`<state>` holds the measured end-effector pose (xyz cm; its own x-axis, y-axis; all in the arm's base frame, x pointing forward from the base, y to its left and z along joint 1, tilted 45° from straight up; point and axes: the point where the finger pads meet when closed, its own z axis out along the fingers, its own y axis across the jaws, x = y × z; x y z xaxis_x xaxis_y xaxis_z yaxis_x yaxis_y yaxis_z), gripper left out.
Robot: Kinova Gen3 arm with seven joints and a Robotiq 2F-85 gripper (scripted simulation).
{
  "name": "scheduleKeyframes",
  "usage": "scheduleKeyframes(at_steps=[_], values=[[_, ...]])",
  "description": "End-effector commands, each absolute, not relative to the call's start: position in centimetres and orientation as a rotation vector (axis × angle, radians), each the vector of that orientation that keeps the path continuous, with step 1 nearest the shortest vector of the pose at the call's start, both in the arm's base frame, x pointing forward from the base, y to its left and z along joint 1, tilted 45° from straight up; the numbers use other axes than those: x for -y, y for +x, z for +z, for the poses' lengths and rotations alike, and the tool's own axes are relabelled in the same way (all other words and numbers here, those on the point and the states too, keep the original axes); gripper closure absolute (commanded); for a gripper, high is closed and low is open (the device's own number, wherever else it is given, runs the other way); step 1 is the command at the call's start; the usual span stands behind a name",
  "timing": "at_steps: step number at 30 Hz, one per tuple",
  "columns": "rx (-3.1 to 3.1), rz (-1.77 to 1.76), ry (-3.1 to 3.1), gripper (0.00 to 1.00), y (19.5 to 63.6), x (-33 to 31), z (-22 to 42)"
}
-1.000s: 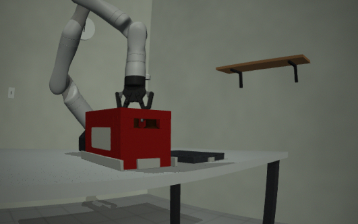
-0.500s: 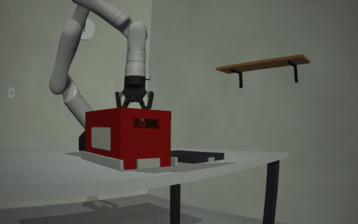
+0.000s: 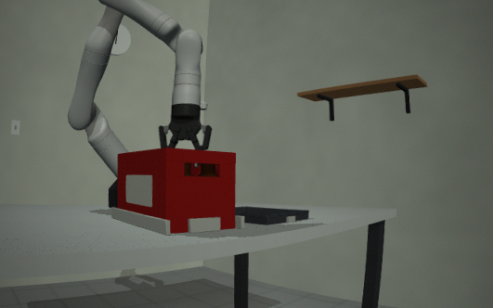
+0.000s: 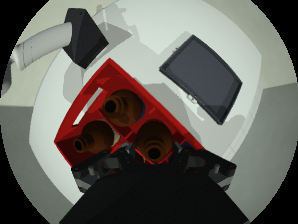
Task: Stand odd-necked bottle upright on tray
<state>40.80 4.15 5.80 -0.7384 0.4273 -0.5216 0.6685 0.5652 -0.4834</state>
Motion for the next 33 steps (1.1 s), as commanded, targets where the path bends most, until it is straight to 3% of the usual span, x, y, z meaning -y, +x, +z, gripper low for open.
scheduleKeyframes(at_steps=[1,33], values=[[-2.456,-0.967,0.893,0.36,40.8,-4.4,6.0],[-2.456,-0.967,0.893,0.36,40.1,-9.8,11.4]])
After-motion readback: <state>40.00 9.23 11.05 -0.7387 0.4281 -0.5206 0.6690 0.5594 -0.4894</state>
